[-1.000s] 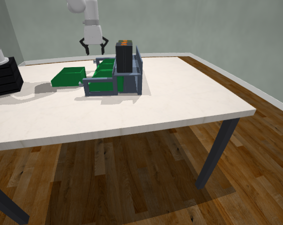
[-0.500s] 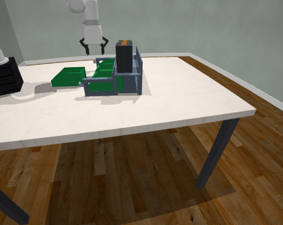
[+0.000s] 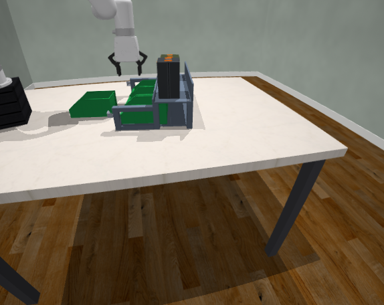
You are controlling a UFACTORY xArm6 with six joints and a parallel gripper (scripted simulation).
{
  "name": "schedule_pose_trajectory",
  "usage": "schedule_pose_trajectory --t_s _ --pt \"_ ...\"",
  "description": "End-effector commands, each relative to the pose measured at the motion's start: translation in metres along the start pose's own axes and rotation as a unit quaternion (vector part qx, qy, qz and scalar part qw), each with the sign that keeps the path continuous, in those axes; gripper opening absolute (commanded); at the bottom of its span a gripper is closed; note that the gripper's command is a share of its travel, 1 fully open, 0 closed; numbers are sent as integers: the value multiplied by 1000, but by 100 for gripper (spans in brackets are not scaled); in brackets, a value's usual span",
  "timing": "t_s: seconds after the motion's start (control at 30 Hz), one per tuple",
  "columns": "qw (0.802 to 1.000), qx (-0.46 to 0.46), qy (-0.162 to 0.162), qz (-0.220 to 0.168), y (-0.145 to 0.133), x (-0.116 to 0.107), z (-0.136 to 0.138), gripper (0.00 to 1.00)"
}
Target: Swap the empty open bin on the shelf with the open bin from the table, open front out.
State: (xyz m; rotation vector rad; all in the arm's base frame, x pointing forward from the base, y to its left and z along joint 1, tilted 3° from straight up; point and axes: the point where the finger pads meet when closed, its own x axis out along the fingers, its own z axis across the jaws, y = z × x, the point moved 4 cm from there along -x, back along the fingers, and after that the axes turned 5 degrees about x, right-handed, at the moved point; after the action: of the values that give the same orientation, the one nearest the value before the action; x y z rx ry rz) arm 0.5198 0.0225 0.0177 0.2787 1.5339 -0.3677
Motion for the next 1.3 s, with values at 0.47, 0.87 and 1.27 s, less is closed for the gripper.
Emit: schedule_pose_trajectory --t_s 0.47,0.87,1.27 --pt "1000 0 -2 1 1 27 2 95" --pt "1000 0 -2 1 1 47 2 95" --pt "1000 0 -2 1 1 59 2 95"
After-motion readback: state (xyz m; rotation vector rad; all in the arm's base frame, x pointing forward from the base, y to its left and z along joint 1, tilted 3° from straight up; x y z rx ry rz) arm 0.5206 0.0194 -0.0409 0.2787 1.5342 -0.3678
